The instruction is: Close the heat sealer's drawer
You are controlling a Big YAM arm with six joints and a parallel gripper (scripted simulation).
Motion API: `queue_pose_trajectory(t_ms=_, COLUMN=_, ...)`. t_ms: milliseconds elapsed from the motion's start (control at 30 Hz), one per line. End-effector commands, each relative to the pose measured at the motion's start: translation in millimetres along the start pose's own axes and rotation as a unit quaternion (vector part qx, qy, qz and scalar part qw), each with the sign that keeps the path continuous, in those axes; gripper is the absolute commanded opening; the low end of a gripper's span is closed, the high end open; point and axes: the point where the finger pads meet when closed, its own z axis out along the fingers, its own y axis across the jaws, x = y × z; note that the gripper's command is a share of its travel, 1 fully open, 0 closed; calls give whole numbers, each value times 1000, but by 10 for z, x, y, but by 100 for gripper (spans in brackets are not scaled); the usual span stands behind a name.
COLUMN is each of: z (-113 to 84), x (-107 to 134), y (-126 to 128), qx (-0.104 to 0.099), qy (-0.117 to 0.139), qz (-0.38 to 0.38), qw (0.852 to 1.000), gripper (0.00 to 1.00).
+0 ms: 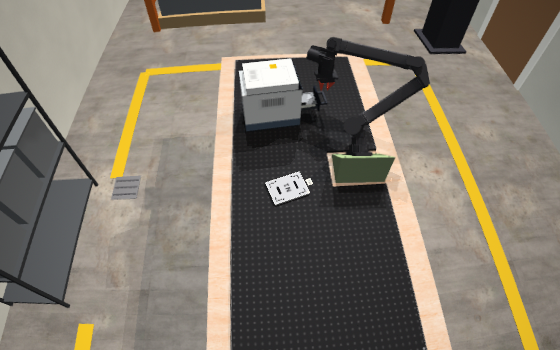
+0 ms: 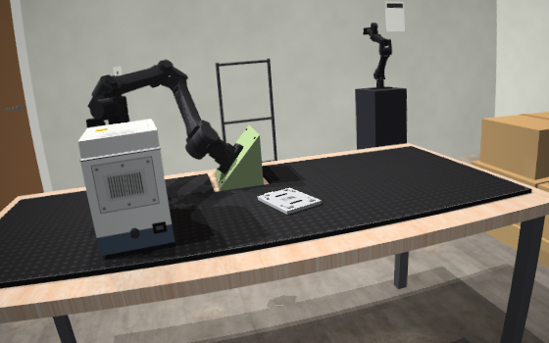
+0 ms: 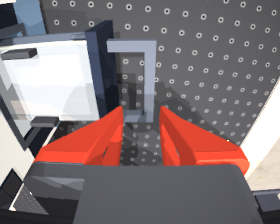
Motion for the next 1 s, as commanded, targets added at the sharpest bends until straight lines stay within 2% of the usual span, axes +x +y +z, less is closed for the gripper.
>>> queue_pose_trajectory(t_ms=0, z=-139, x=-282, y=100, qx=-24, qy=0, qz=20, qw=1000, gripper=30)
queue_pose_trajectory(t_ms=33, z=-128, x=-296, y=104, qx=-34, qy=13, qz=18, qw=999, gripper=30)
queue_pose_trajectory(t_ms=100, z=-128, x=-296, y=104, qx=-34, qy=13, qz=18, qw=999, gripper=30)
queue_pose_trajectory(t_ms=167, z=-161, x=-311, y=32, qx=-59, qy=30, qz=21, qw=998, gripper=30)
queue_pose_trajectory(t_ms=300, z=-107, x=-235, y=-87, qx=-90, qy=80, qz=8, qw=993, gripper=30)
queue_pose_trajectory(t_ms=367, z=-86, x=-193, y=-148, qx=-107, qy=97, qz=4, qw=990, gripper=30)
queue_pose_trajectory(t_ms=400, z=-4, x=-78, y=-175, qx=-106, qy=110, qz=-1, qw=988, gripper=30)
queue_pose_trajectory(t_ms=433, z=81, x=52, y=-204, qx=-115, qy=129, qz=-7, qw=985, gripper=30)
queue_pose_trajectory(t_ms=467, z=89, x=76, y=-234, qx=-118, qy=131, qz=-7, qw=984, gripper=30)
queue_pose_trajectory(t_ms=567, z=65, x=186, y=-347, qx=-163, qy=145, qz=-8, qw=976, gripper=30)
queue_pose_trajectory(t_ms=600, z=51, x=195, y=-371, qx=-179, qy=142, qz=-7, qw=974, gripper=30)
queue_pose_trajectory(t_ms=667, z=51, x=195, y=-371, qx=-179, qy=142, qz=-7, qw=974, gripper=30)
queue_pose_trajectory(t_ms=700, z=105, x=165, y=-355, qx=-192, qy=148, qz=-6, qw=970, gripper=30)
queue_pose_trajectory(t_ms=867, z=-25, x=144, y=-449, qx=-254, qy=85, qz=-2, qw=963, gripper=30)
queue_pose_trajectory(t_ms=900, z=-25, x=143, y=-448, qx=-260, qy=77, qz=-1, qw=962, gripper=30)
queue_pose_trajectory(t_ms=933, z=43, x=141, y=-451, qx=-262, qy=91, qz=3, qw=961, gripper=30)
queue_pose_trajectory(t_ms=967, z=21, x=113, y=-472, qx=-270, qy=75, qz=3, qw=960, gripper=30)
